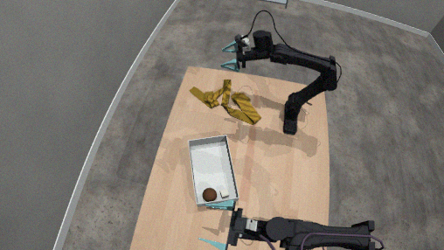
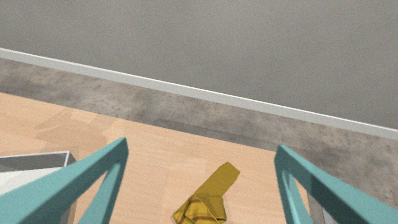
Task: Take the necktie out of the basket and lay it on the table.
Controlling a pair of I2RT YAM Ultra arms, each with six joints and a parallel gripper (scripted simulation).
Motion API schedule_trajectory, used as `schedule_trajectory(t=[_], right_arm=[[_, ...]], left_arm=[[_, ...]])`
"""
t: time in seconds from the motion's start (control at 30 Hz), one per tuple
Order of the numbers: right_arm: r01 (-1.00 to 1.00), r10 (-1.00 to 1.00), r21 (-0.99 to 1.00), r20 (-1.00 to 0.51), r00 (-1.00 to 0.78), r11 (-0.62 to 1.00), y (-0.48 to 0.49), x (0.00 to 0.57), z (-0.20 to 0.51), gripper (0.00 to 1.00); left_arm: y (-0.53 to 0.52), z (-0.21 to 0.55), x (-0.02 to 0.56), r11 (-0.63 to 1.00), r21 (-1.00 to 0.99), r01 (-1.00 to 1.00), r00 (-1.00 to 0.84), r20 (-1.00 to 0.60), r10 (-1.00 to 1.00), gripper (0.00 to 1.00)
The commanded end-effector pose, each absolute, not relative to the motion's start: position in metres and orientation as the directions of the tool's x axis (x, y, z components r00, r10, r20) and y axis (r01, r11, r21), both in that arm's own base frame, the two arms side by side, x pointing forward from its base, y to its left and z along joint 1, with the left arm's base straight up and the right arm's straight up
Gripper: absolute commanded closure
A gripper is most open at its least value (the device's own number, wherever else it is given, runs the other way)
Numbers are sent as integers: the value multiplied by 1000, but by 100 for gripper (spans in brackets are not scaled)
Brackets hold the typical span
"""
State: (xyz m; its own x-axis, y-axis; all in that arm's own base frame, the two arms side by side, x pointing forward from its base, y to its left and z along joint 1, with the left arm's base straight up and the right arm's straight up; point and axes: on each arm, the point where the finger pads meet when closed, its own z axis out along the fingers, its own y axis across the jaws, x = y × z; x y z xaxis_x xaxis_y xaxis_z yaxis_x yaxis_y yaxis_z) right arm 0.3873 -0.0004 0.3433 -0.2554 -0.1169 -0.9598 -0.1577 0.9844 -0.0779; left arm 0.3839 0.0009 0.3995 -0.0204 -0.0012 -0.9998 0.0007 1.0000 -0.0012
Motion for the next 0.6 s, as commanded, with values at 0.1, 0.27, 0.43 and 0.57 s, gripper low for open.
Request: schedule_trajectory(t=[0.1, 0.27, 0.43, 0.57], right_arm=[[-36, -35, -32, -996, -82, 999, -2, 387, 386, 0], [-7, -6, -6, -999, -40, 1000, 0, 385, 394, 0], [0, 1, 1, -1000, -28, 1000, 1, 384, 396, 0], [0, 1, 1, -1000, -28, 1000, 1, 384, 396, 0]], left_arm=[[1, 399, 384, 1000, -1, 1, -20, -1000, -1, 0], [1, 399, 384, 1000, -1, 1, -20, -1000, -1, 0], [1, 399, 384, 1000, -1, 1, -20, -1000, -1, 0], [1, 399, 384, 1000, -1, 1, -20, -1000, -1, 0]])
